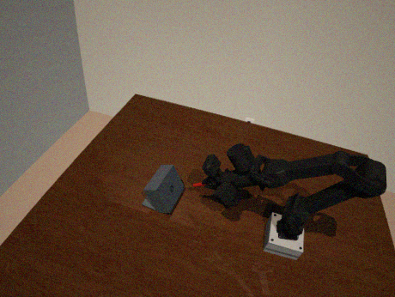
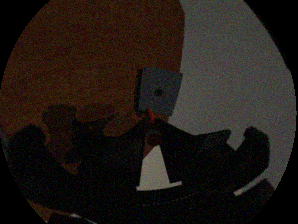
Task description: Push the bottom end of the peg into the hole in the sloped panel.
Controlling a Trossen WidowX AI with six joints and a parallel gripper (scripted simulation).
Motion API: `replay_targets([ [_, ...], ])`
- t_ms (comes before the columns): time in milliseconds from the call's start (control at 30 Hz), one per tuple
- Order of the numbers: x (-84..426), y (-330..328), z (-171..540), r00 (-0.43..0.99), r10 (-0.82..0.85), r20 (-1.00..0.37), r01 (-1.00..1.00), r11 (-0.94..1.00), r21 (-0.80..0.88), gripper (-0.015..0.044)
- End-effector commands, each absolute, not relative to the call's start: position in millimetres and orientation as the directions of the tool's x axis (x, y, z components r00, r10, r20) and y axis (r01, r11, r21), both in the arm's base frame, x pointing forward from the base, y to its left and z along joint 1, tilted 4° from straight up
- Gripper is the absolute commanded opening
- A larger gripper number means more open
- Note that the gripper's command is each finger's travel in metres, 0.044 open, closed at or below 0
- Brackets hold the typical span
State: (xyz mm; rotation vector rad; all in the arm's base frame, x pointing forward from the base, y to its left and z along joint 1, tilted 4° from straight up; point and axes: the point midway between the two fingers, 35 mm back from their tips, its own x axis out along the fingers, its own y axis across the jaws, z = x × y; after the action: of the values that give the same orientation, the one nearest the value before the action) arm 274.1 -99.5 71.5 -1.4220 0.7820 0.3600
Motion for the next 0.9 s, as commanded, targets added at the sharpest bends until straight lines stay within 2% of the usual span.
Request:
replay_targets([
  [0, 273.5, -96.2, 73.1, 0.725, -0.220, -0.652, -0.647, 0.106, -0.755, 0.0000],
  [500, 271.7, -86.6, 74.9, 0.776, -0.214, -0.593, -0.616, -0.059, -0.785, 0.0000],
  [867, 277.5, -86.6, 73.1, 0.785, -0.213, -0.582, -0.608, -0.088, -0.789, 0.0000],
])
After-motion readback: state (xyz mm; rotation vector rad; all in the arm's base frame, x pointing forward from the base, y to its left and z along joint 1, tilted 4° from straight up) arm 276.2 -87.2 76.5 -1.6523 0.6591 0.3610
